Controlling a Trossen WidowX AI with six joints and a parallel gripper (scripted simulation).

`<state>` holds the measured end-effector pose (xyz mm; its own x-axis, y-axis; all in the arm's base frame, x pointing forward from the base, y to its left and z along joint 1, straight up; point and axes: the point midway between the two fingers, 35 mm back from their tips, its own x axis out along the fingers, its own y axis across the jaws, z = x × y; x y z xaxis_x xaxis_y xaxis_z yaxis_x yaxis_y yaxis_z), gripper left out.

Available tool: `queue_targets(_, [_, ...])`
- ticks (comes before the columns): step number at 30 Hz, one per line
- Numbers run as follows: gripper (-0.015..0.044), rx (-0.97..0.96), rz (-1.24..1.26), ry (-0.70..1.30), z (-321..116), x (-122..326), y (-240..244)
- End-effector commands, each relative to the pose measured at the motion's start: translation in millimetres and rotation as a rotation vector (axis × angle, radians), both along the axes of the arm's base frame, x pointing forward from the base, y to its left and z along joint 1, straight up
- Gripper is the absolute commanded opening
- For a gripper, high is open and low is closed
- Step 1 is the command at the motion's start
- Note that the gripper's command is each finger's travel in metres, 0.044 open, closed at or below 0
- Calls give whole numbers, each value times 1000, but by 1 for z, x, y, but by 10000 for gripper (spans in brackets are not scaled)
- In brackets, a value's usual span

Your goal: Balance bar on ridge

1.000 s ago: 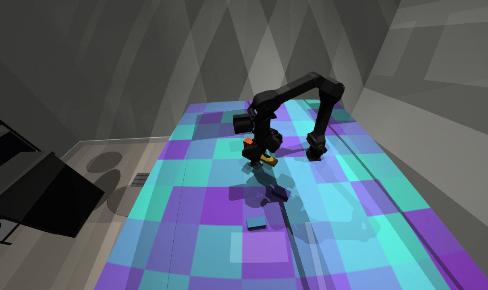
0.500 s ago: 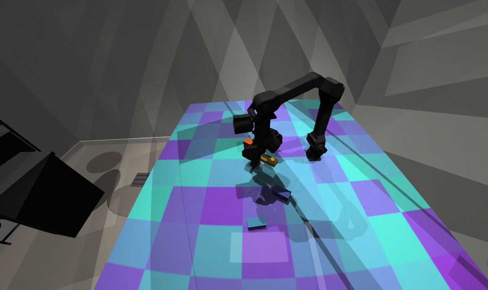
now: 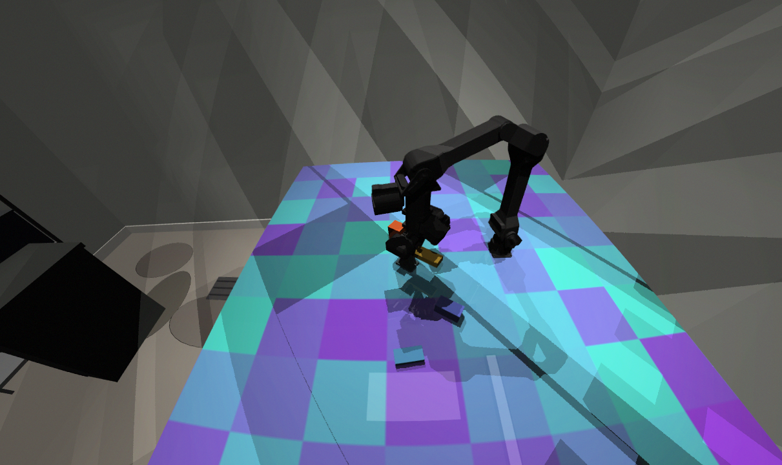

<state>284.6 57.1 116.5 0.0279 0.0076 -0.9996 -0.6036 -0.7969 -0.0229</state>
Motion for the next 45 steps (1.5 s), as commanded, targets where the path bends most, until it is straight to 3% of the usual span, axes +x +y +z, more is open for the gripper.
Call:
queue_targets(1, [0, -2, 4, -1, -1, 0, 0])
queue_targets(45, [0, -2, 4, -1, -4, 0, 0])
